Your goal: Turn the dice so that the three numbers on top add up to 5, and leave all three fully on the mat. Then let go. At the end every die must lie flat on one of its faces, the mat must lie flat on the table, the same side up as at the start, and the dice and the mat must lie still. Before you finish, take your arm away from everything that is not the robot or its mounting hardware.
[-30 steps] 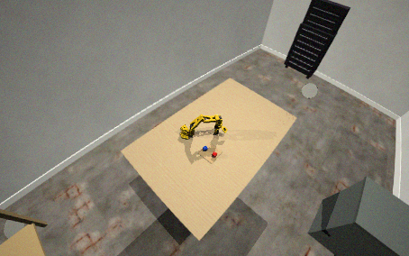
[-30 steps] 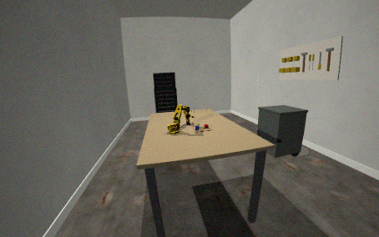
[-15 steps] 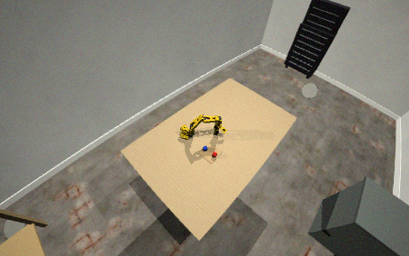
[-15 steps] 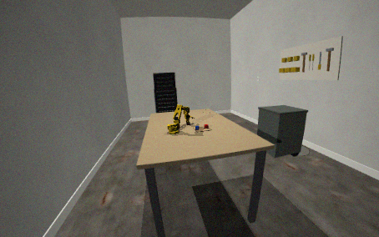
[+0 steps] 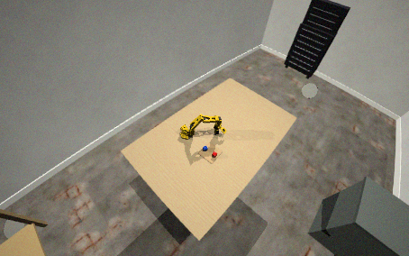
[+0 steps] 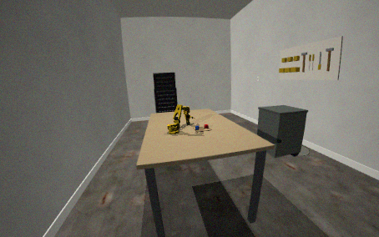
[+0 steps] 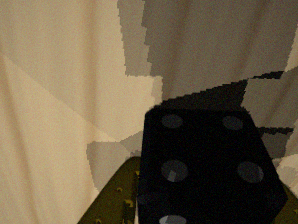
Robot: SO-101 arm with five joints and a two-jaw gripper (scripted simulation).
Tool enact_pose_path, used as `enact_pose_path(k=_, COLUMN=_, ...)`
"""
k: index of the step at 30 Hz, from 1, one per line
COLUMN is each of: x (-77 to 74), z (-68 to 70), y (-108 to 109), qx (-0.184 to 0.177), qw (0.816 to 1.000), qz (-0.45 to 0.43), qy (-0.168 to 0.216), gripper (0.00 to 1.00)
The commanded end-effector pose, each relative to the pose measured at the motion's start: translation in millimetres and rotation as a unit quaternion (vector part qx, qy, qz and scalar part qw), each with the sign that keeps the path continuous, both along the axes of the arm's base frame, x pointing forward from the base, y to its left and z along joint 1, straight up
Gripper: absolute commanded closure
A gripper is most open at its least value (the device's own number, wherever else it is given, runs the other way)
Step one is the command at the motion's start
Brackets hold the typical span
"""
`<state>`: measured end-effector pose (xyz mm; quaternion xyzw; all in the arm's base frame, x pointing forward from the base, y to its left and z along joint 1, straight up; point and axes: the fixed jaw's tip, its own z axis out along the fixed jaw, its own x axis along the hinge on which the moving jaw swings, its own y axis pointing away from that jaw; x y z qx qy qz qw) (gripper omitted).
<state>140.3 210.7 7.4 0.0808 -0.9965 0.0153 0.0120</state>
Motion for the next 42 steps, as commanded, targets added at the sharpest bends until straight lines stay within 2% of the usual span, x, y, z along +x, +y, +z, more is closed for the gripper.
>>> enact_pose_path(k=1, x=7.0, z=15.8, y=5.7, qx=0.032, qw=0.999, qz=-0.001, qy=-0.022, gripper=0.84)
enact_pose_path(k=10, x=7.0, z=15.8, y=5.7, qx=0.032, qw=0.999, qz=-0.001, qy=-0.022, gripper=0.85)
enact_pose_path(k=20, x=7.0, z=15.8, y=5.7, qx=0.032, qw=0.999, qz=-0.001, qy=-0.022, gripper=1.0)
enact_pose_path(k=28, x=7.1, z=16.8, y=5.8, qx=0.033, qw=0.999, qz=-0.001, qy=-0.023, gripper=1.0)
enact_pose_path(k=33, x=7.4, z=24.2, y=6.5, qx=0.036, qw=0.999, qz=-0.001, qy=-0.025, gripper=1.0)
enact_pose_path(k=39, x=7.6, z=41.5, y=7.2, qx=0.044, qw=0.999, qz=-0.001, qy=-0.031, gripper=1.0)
enact_pose_path(k=42, x=7.5, z=44.7, y=7.1, qx=0.046, qw=0.998, qz=-0.001, qy=-0.032, gripper=1.0)
